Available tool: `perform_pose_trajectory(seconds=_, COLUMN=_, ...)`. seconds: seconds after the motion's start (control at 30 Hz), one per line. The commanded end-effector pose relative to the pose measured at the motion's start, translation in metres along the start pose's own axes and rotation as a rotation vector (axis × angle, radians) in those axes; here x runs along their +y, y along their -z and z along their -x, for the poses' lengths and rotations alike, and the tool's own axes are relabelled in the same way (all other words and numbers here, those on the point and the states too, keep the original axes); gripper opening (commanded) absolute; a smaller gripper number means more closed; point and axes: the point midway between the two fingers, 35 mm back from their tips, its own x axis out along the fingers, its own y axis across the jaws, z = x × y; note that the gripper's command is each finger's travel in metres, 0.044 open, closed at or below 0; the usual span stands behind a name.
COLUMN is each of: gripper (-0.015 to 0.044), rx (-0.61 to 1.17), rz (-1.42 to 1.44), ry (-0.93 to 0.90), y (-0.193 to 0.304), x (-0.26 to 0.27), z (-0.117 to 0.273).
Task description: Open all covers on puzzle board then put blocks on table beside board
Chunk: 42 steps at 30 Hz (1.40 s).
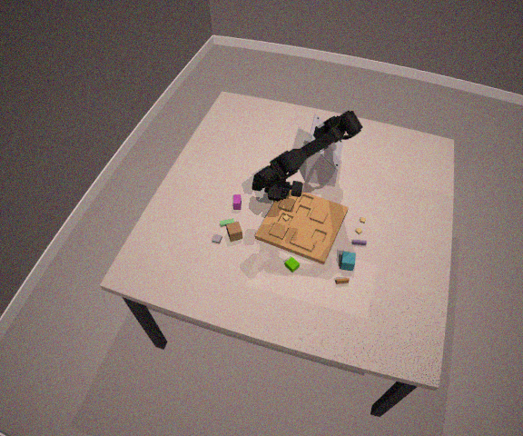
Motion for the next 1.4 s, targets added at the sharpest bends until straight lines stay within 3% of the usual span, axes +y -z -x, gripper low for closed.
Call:
perform_pose_trajectory(seconds=0.0, gripper=0.0080, rx=0.007, rz=0.001, ry=0.001, y=0.014, x=-0.015, z=-0.002)
perform_pose_trajectory(seconds=1.03, gripper=0.0080, rx=0.012, rz=0.012, ry=-0.049, y=0.111, x=-0.084, z=-0.017)
perform_pose_trajectory(seconds=1.37, gripper=0.0080, rx=0.011, rz=0.013, ry=-0.050, y=0.111, x=-0.086, z=-0.027)
